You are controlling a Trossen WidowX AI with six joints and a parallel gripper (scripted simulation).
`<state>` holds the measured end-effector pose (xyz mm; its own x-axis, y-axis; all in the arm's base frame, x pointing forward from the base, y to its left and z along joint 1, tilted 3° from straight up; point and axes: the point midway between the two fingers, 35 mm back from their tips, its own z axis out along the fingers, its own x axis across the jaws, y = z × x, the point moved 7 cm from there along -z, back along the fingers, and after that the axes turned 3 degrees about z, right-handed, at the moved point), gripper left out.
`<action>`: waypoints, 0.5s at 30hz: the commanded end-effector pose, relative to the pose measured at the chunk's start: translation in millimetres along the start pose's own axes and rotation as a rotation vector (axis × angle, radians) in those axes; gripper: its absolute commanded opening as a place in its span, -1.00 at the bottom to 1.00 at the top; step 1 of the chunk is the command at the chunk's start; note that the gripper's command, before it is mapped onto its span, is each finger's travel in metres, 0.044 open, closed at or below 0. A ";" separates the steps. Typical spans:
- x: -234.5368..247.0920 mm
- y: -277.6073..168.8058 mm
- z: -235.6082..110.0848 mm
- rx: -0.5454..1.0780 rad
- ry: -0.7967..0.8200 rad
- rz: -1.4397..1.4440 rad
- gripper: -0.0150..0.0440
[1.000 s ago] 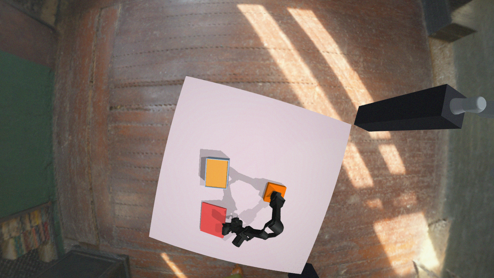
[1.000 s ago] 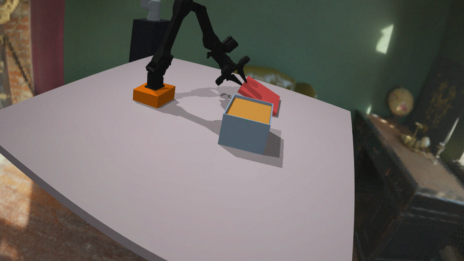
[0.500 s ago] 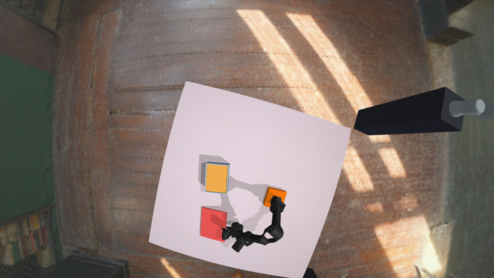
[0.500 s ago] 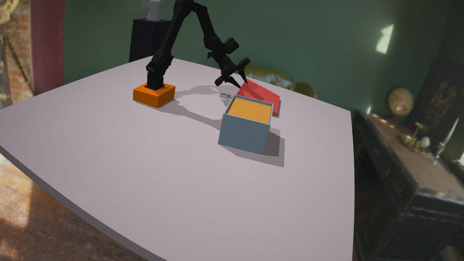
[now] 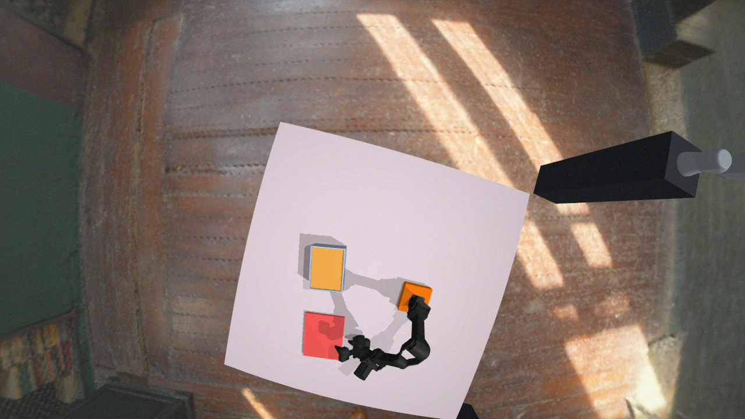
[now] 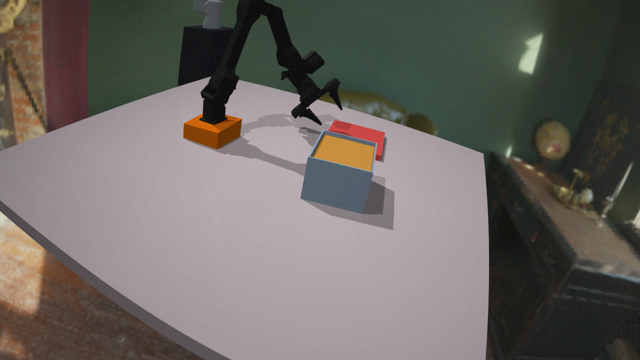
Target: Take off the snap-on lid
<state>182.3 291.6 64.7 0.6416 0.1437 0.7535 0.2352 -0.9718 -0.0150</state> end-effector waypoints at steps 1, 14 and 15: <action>-5.9 1.4 -8.0 -0.002 0.001 0.003 1.00; -23.1 2.0 -27.8 -0.002 -0.001 0.003 1.00; -24.4 2.1 -29.3 -0.002 -0.001 0.003 1.00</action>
<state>153.2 283.9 64.8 0.6439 0.1440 0.7514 0.2351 -0.9718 -0.0153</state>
